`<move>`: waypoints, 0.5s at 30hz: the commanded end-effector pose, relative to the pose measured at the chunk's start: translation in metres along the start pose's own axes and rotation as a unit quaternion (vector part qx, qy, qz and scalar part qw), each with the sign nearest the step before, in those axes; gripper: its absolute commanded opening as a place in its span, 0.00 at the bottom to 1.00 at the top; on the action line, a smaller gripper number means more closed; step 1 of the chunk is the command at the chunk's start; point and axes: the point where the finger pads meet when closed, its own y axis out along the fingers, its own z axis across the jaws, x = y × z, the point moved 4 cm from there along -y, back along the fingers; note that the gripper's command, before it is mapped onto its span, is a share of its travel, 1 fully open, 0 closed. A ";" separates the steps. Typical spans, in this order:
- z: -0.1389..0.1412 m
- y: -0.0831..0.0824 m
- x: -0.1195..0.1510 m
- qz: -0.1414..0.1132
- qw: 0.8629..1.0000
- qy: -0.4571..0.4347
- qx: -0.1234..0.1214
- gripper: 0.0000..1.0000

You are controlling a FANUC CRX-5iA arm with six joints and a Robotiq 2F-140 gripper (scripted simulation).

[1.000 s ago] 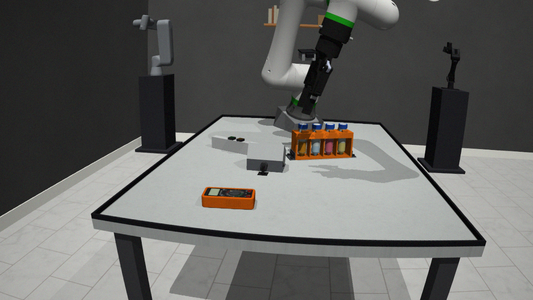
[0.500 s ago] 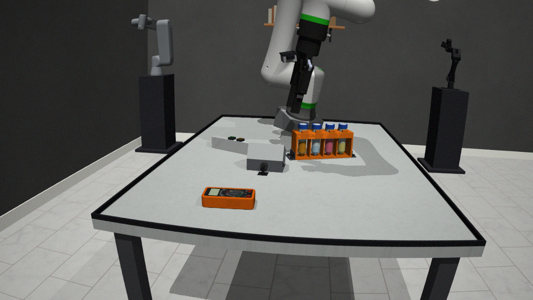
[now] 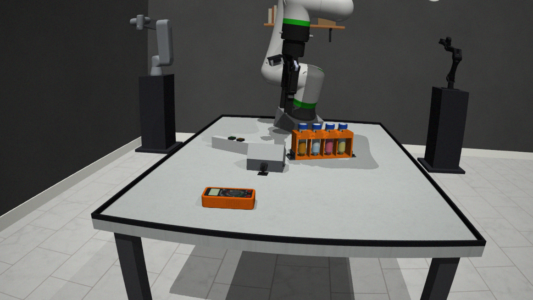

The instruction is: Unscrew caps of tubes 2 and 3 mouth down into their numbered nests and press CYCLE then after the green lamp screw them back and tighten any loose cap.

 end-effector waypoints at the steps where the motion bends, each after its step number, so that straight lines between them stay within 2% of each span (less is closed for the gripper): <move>1: 0.014 0.004 -0.002 -0.012 1.000 0.000 -0.015 0.41; 2: 0.020 0.005 -0.002 -0.020 0.999 0.001 -0.026 0.41; 6: 0.039 0.012 -0.001 -0.020 0.999 0.001 -0.026 0.41; 9: 0.064 0.022 0.001 -0.031 0.998 0.003 -0.047 0.41; 15: 0.064 0.022 0.001 -0.034 0.998 0.004 -0.053 0.41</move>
